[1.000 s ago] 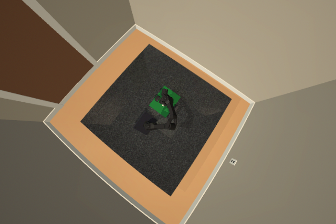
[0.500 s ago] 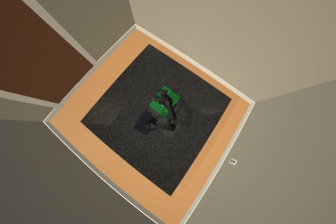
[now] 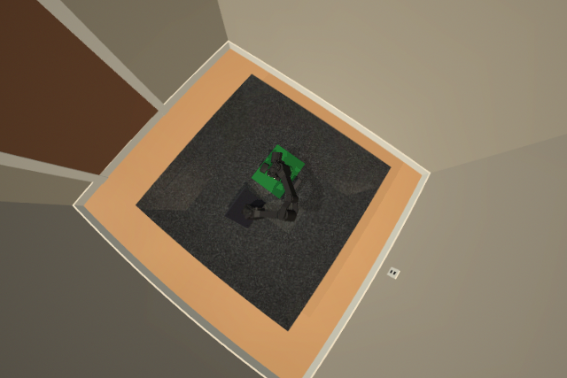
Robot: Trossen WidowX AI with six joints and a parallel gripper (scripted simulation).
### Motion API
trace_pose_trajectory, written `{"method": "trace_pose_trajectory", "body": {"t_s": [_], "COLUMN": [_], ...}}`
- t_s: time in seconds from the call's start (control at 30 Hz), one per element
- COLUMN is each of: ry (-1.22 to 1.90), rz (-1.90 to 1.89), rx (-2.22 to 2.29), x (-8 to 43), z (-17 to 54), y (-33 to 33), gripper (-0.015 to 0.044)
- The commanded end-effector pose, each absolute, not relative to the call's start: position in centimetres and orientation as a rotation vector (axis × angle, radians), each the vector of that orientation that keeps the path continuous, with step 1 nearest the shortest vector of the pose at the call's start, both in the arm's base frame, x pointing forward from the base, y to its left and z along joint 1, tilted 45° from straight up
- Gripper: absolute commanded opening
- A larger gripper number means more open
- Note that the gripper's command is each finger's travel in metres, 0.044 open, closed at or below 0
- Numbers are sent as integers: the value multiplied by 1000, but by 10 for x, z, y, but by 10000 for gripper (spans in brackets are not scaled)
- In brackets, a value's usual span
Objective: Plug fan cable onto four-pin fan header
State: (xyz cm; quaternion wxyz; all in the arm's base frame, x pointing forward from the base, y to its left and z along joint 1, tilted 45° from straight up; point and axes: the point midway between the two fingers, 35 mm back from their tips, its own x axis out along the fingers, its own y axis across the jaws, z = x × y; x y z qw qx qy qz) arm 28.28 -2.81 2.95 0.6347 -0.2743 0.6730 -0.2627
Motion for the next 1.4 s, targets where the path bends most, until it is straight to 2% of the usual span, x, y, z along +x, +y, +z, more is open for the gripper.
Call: {"method": "trace_pose_trajectory", "body": {"t_s": [0.0, 0.17, 1.37], "ry": [1547, 1547, 1543], "rz": [-600, -601, -607], "rx": [-624, -624, -618], "x": [280, 278, 283], "z": [28, 13, 14], "y": [-28, -44, -46], "gripper": [0, 0, 0]}}
